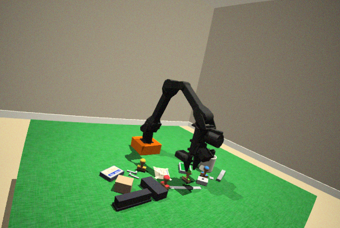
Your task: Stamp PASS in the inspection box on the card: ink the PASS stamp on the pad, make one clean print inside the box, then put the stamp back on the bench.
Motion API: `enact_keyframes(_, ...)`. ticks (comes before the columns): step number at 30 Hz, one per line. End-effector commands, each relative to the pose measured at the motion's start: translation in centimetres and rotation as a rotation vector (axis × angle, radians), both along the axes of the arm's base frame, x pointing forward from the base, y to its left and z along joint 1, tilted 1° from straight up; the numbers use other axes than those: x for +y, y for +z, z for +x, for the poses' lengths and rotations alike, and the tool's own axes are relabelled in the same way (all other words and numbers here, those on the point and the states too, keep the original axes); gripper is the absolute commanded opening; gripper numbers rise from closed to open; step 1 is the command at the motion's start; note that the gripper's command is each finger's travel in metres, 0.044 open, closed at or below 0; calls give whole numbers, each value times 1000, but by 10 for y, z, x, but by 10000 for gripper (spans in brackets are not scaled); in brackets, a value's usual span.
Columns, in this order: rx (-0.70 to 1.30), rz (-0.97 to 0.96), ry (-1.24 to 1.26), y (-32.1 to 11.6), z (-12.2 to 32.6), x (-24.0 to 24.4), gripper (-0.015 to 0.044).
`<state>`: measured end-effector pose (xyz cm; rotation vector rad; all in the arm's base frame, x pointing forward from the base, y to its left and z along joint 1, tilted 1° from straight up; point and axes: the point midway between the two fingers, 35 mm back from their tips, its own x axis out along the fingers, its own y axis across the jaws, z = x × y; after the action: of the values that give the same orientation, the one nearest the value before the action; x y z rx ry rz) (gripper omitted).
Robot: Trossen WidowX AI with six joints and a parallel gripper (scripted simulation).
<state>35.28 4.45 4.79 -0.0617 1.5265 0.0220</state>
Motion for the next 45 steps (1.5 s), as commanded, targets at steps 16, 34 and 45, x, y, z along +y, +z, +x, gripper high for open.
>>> enact_keyframes(16,10,4,3,-34,-2,-1,213)
enact_keyframes(34,6,-1,0,-40,-2,-2,88)
enact_keyframes(45,6,-1,0,-38,-2,-2,0)
